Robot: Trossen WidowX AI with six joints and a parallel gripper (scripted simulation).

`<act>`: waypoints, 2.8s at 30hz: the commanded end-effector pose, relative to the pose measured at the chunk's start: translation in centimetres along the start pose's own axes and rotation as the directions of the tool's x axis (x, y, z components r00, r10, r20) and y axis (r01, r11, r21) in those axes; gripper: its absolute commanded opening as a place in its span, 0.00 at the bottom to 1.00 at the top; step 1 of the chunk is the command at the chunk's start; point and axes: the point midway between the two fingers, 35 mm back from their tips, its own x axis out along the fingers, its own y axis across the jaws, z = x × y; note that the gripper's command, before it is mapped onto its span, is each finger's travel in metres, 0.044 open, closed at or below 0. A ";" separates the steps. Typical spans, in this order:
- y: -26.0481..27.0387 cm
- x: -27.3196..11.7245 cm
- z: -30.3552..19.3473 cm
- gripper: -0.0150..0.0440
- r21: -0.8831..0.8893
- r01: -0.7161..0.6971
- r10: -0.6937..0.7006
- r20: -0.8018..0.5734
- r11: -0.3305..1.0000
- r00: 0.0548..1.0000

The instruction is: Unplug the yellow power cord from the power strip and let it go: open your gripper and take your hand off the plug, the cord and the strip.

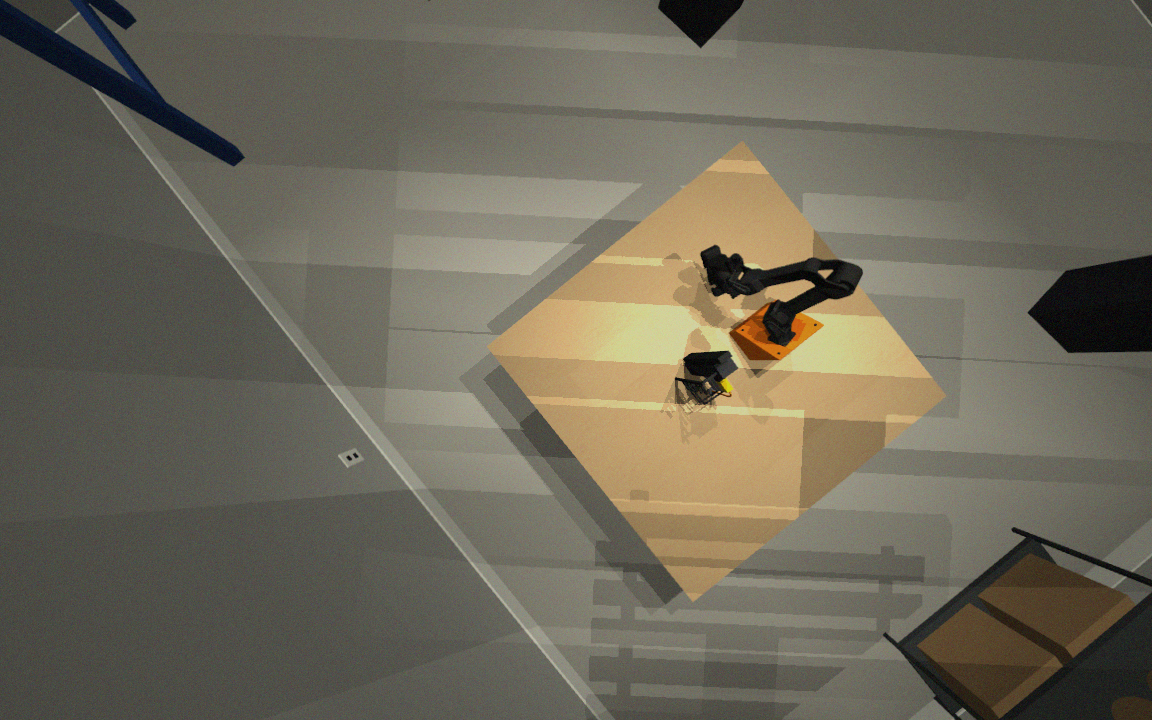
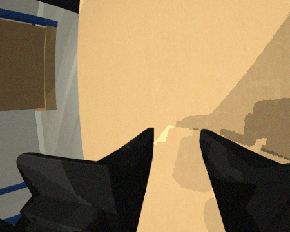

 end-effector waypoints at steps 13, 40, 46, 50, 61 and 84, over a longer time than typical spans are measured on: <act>-0.6 -4.2 -13.5 0.53 -0.578 -0.118 -0.154 -0.400 0.808 0.903; -7.5 -27.3 -30.4 0.53 -0.364 -0.924 -0.507 -0.777 -0.121 0.373; -9.8 -34.1 -31.2 0.53 -0.075 -0.953 -0.585 -0.775 -0.293 0.241; -11.4 -38.7 -30.9 0.53 0.132 -0.914 -0.635 -0.757 -0.384 0.158; -17.7 -46.0 -27.3 0.53 0.564 -0.623 -0.769 -0.631 -0.542 0.098; -26.8 -39.0 -13.7 0.53 0.966 0.257 -0.585 -0.206 0.003 0.785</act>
